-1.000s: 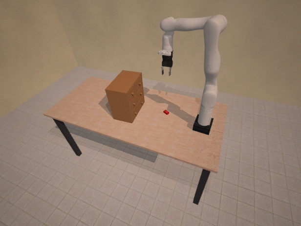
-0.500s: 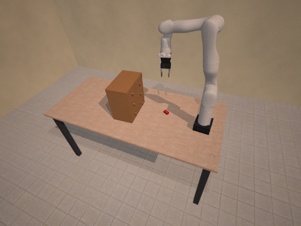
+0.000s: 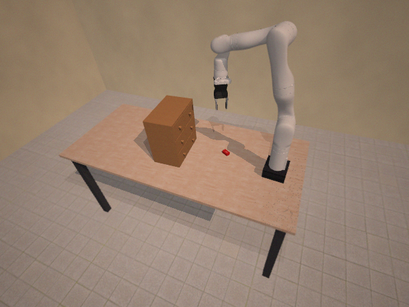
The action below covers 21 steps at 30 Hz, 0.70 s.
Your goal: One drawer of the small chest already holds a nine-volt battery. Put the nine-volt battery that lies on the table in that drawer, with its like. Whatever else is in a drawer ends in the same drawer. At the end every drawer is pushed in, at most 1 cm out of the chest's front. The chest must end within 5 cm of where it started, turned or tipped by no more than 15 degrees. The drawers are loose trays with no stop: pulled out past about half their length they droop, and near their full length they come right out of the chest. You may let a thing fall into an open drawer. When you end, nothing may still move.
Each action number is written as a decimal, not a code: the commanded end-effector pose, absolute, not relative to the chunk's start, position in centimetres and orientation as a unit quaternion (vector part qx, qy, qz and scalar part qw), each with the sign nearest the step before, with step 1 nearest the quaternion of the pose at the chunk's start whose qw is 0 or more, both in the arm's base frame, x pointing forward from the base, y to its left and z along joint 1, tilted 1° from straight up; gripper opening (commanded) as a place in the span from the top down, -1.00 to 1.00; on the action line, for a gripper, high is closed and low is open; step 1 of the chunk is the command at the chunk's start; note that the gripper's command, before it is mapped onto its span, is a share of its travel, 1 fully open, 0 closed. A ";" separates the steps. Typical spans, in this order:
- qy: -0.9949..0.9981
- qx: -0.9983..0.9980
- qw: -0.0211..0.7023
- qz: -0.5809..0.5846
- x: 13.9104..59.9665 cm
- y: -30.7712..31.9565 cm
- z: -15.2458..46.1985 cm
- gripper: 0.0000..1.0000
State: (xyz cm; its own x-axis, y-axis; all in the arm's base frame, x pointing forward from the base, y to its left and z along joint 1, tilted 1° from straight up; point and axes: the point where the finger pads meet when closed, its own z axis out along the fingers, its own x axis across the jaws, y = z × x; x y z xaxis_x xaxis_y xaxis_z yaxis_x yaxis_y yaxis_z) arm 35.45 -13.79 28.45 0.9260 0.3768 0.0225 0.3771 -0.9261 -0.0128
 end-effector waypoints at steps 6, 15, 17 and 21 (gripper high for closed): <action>-0.267 -0.964 0.010 -0.005 36.2 -13.9 26.3 -1.00; -0.398 -0.917 0.009 -0.007 37.6 -14.0 23.3 -1.00; -0.412 -0.911 0.009 -0.007 37.7 -14.0 23.0 -1.00; -0.452 -0.892 0.009 -0.007 38.2 -14.0 22.0 -1.00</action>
State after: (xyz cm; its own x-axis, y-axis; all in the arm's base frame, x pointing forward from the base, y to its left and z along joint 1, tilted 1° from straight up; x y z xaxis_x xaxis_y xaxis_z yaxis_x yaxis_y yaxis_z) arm 38.08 -13.95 22.75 0.6117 0.7907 0.0245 0.7910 -0.6118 -0.0007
